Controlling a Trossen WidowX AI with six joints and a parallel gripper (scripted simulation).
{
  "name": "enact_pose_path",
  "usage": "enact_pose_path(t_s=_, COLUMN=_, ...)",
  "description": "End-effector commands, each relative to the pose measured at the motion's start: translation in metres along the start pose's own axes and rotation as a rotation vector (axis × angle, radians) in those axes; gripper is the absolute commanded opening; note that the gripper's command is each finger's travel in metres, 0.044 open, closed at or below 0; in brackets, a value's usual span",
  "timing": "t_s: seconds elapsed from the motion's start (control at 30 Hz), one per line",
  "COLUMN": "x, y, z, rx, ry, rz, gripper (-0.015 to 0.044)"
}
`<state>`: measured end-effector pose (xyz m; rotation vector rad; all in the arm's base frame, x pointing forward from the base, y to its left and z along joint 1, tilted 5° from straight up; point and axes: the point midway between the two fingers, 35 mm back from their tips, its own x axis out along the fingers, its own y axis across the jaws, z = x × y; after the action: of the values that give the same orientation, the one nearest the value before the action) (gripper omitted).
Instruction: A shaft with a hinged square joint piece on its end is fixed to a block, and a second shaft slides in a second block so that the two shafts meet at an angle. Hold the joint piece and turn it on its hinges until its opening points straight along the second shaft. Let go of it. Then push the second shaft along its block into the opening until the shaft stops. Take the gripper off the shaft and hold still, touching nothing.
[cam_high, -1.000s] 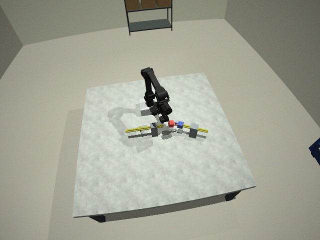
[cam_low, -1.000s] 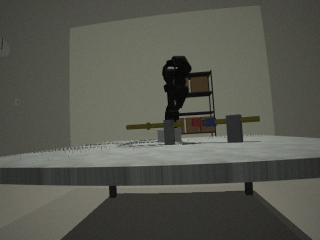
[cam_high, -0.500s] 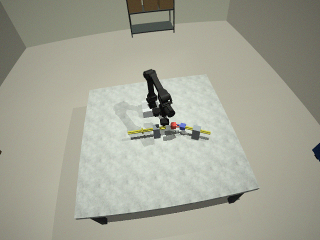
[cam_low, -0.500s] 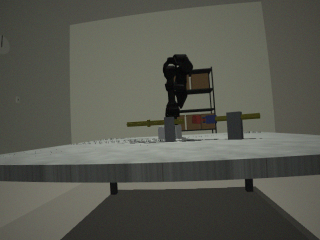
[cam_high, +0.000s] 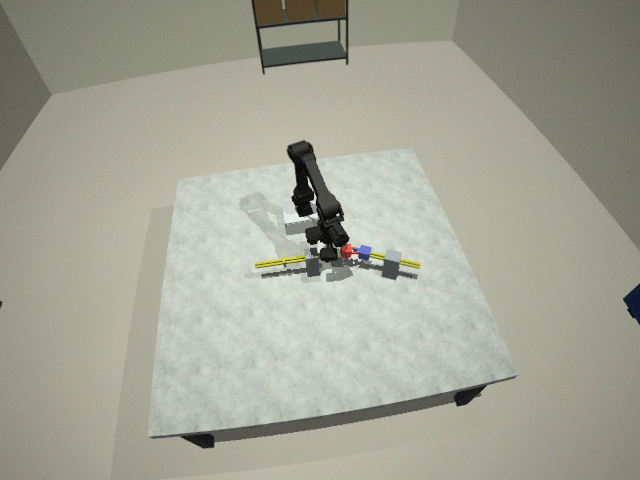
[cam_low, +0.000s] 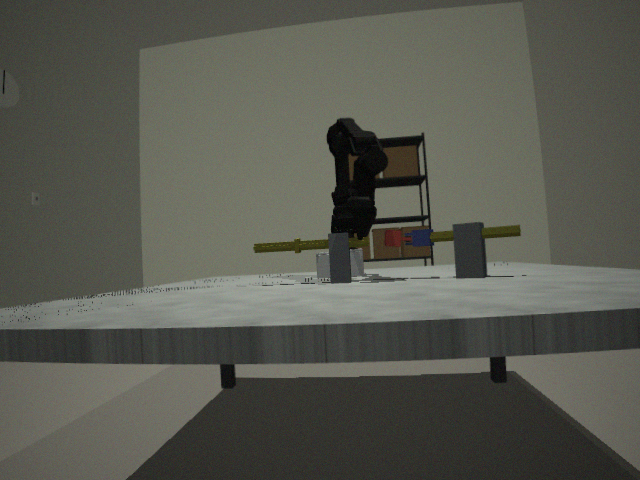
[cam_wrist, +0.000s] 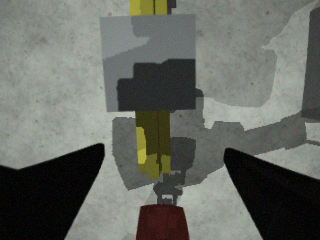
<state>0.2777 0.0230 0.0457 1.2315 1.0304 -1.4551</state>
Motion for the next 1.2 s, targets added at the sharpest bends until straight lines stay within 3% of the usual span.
enact_pose_path(t_s=0.0, x=0.010, y=-0.001, z=0.000, rx=0.001, ry=-0.006, rz=-0.004, gripper=0.0440)
enact_pose_path(t_s=0.53, x=0.002, y=-0.002, z=-0.069, rx=0.001, ry=0.001, rz=-0.004, gripper=0.0440)
enact_pose_path(t_s=1.17, x=0.028, y=-0.002, z=-0.070, rx=0.001, ry=0.001, rz=-0.005, gripper=0.0440)
